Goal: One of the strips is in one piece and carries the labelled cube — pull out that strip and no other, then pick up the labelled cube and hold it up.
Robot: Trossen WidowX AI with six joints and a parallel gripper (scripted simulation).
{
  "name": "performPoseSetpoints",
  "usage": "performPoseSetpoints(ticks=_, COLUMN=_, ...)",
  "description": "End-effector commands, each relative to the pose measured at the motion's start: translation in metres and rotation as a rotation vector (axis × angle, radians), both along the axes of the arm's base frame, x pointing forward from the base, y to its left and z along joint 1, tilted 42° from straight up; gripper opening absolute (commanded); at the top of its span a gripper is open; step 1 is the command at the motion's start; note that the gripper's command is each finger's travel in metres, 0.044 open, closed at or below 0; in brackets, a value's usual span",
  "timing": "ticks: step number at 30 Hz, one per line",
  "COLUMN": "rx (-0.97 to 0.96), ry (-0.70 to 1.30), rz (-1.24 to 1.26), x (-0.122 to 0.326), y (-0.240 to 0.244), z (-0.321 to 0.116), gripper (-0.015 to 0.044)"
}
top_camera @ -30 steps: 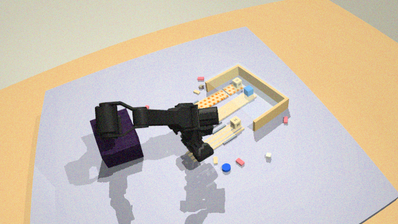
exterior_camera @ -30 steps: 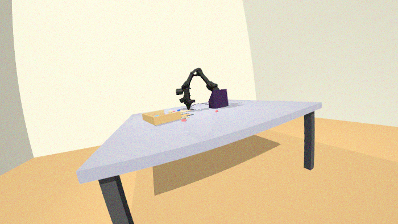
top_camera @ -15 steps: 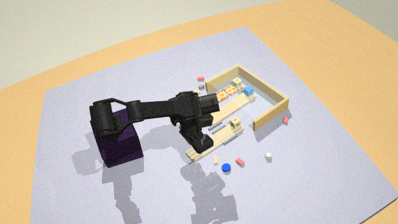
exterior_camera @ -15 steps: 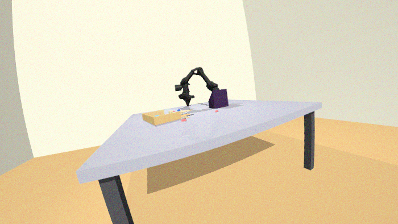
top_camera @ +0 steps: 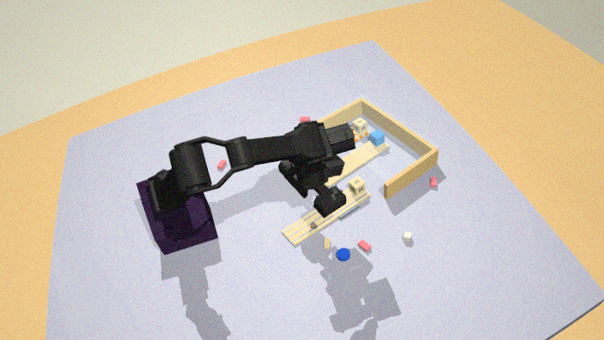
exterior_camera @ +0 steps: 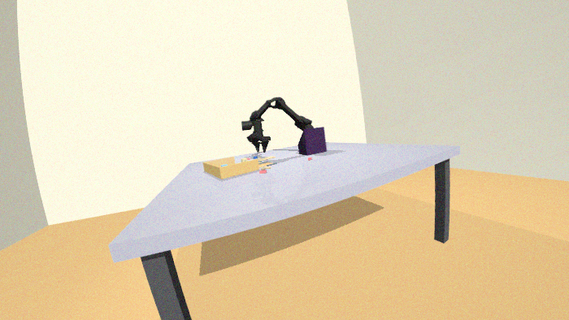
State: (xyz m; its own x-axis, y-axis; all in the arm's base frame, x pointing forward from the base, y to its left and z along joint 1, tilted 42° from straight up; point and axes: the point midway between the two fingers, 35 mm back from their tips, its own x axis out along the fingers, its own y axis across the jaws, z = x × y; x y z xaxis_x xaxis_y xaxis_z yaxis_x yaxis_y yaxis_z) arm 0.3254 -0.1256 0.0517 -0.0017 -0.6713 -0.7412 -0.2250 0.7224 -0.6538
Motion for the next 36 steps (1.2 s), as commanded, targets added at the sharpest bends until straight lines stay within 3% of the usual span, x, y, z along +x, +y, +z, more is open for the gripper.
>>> performPoseSetpoints(ticks=1, rx=-0.006, ry=-0.004, rz=-0.001, x=0.014, y=0.004, z=-0.001, gripper=0.044)
performPoseSetpoints(ticks=29, rx=-0.004, ry=-0.01, rz=-0.001, x=0.123, y=0.038, z=-0.011, gripper=0.044)
performPoseSetpoints(ticks=36, rx=-0.004, ry=-0.01, rz=-0.001, x=0.124, y=0.032, z=-0.017, gripper=0.0256)
